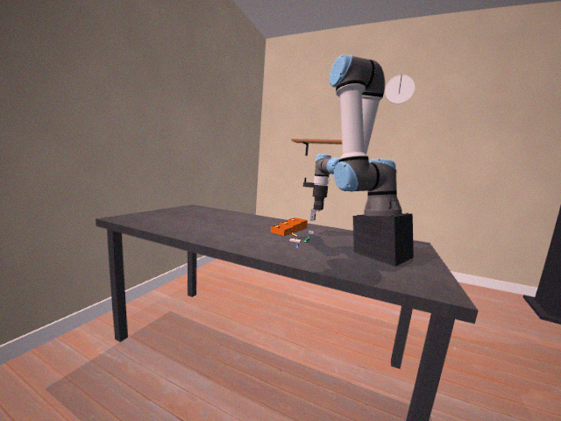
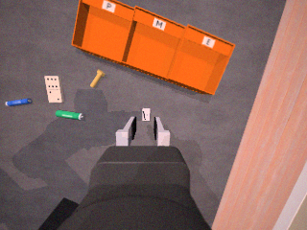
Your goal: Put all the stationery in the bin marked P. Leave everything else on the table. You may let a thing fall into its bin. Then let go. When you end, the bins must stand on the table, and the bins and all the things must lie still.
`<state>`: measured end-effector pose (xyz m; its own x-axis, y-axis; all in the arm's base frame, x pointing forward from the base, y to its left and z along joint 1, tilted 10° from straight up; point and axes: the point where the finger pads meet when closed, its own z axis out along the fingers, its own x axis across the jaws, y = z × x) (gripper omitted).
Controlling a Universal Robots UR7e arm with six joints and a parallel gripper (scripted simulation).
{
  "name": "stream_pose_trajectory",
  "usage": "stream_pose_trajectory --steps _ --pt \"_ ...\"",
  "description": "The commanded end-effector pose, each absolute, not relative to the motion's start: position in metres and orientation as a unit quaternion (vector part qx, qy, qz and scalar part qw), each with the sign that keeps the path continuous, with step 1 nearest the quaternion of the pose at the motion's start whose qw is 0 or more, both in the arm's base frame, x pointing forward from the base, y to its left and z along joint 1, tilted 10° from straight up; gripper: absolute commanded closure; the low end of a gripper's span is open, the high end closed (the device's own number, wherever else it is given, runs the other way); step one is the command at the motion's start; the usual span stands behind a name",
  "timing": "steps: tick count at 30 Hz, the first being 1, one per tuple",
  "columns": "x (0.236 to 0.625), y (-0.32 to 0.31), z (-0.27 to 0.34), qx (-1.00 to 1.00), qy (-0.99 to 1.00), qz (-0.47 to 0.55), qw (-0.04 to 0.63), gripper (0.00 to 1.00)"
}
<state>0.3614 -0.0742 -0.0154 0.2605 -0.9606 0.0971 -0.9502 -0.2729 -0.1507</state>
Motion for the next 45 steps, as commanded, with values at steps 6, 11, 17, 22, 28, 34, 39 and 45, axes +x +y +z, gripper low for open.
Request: stream_pose_trajectory --steps 6,11,17,22,28,34,39,45 --pt "0.362 -0.074 -0.015 -0.793 0.602 -0.085 0.031 0.38" --pt "0.362 -0.074 -0.015 -0.793 0.602 -0.085 0.031 0.38" --pt "0.363 -0.075 -0.023 -0.793 0.602 -0.085 0.031 0.38" --pt "0.366 -0.076 -0.043 -0.793 0.602 -0.085 0.031 0.38" --pt "0.369 -0.077 -0.058 -0.793 0.602 -0.085 0.031 0.38" --pt "0.372 -0.078 -0.073 -0.793 0.602 -0.085 0.031 0.38" --pt "0.373 -0.078 -0.074 -0.793 0.602 -0.085 0.031 0.38" --pt "0.374 -0.078 -0.08 -0.793 0.602 -0.085 0.031 0.38"
